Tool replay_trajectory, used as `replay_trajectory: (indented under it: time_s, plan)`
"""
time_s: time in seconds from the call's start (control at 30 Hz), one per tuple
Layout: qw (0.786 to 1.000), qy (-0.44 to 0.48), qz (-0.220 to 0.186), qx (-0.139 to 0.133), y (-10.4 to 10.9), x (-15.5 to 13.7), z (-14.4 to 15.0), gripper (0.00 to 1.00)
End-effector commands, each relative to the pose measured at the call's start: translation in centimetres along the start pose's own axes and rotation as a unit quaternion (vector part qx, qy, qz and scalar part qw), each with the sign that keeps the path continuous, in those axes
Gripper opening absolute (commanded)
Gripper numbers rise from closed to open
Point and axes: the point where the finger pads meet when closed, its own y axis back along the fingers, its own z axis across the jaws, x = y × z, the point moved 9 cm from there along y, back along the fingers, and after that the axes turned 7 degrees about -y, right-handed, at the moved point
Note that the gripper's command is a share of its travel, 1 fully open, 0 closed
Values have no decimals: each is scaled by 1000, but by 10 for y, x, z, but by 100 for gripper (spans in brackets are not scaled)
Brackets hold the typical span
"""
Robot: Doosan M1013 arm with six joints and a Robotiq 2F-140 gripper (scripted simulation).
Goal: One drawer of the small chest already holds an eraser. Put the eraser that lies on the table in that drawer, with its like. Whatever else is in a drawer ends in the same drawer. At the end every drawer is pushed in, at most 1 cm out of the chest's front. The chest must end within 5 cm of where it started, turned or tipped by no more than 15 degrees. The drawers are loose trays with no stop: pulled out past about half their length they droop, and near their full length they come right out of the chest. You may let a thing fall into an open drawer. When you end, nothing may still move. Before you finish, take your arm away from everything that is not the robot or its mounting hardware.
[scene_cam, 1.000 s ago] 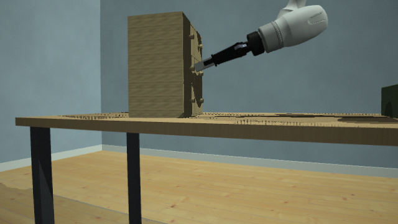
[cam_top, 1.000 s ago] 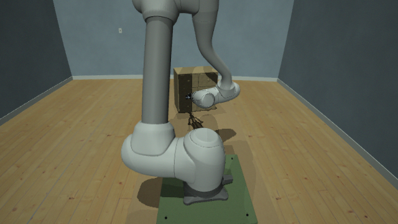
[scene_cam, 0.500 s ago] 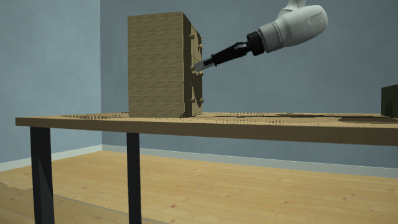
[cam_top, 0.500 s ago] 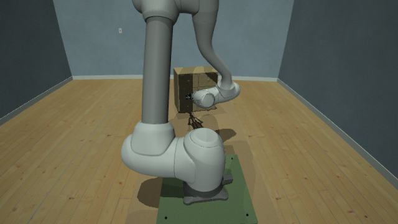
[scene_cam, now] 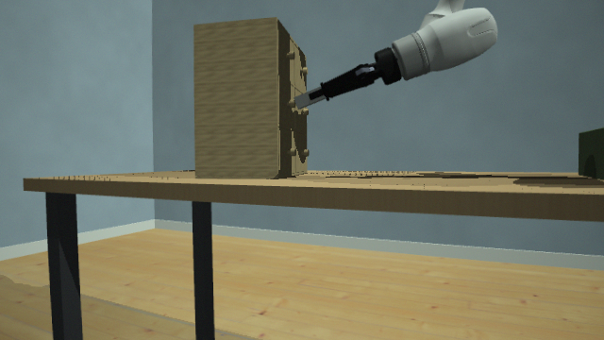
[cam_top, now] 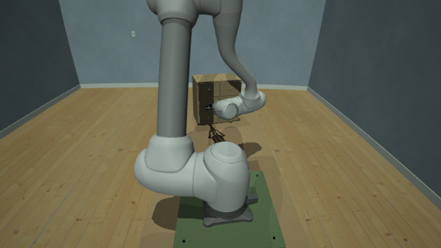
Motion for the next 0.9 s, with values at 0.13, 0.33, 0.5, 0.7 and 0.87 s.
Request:
replay_trajectory:
  time_s: [0.13, 0.33, 0.5, 0.7, 0.87]
  plan:
    - [1000, 0, 0, 0, 0, 0, 0, 0]
    - [1000, 0, 0, 0, 14, -5, 1, 0]
    - [1000, 0, 0, 0, 37, -13, 2, 0]
    - [1000, 0, 0, 0, 46, -17, 2, 0]
    - [1000, 0, 0, 0, 49, -17, 2, 0]
